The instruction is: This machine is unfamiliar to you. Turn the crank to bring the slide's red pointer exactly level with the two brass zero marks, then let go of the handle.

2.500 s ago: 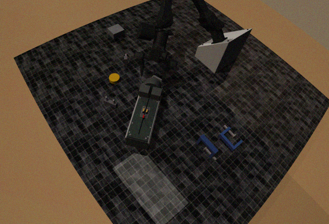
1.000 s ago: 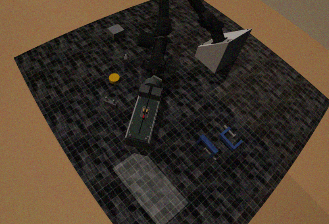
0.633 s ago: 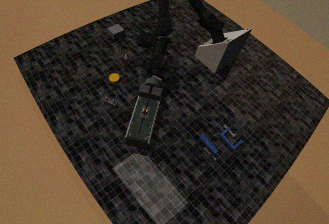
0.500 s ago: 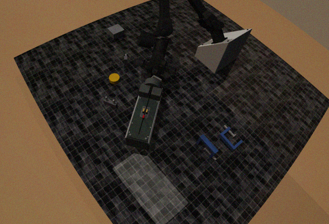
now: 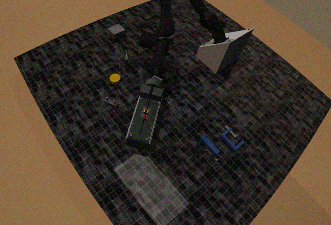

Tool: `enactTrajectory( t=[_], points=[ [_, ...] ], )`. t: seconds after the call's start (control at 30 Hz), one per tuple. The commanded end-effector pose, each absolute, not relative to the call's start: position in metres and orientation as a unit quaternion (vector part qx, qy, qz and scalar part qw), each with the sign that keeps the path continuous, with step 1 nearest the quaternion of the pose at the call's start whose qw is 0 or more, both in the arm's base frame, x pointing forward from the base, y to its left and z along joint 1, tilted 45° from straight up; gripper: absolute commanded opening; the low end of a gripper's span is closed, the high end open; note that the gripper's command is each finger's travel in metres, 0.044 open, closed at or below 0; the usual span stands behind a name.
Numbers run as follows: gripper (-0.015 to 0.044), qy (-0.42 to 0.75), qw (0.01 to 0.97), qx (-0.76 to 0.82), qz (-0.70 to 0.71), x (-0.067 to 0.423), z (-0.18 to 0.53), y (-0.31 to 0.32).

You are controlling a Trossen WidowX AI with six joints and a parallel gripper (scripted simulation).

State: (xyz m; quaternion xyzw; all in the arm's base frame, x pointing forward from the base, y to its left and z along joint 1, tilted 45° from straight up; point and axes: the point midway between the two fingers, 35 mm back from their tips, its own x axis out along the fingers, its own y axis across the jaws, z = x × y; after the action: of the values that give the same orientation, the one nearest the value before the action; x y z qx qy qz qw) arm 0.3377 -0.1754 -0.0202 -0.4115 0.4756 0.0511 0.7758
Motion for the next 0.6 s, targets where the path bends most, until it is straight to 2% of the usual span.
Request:
enactTrajectory(
  t=[0.0,0.57],
  points=[
    [0.0000,0.483,0.772,-0.408,0.060,0.3332,-0.0276,-0.1721],
    [0.0000,0.483,0.772,-0.408,0.060,0.3326,-0.0285,-0.1714]
  ],
)
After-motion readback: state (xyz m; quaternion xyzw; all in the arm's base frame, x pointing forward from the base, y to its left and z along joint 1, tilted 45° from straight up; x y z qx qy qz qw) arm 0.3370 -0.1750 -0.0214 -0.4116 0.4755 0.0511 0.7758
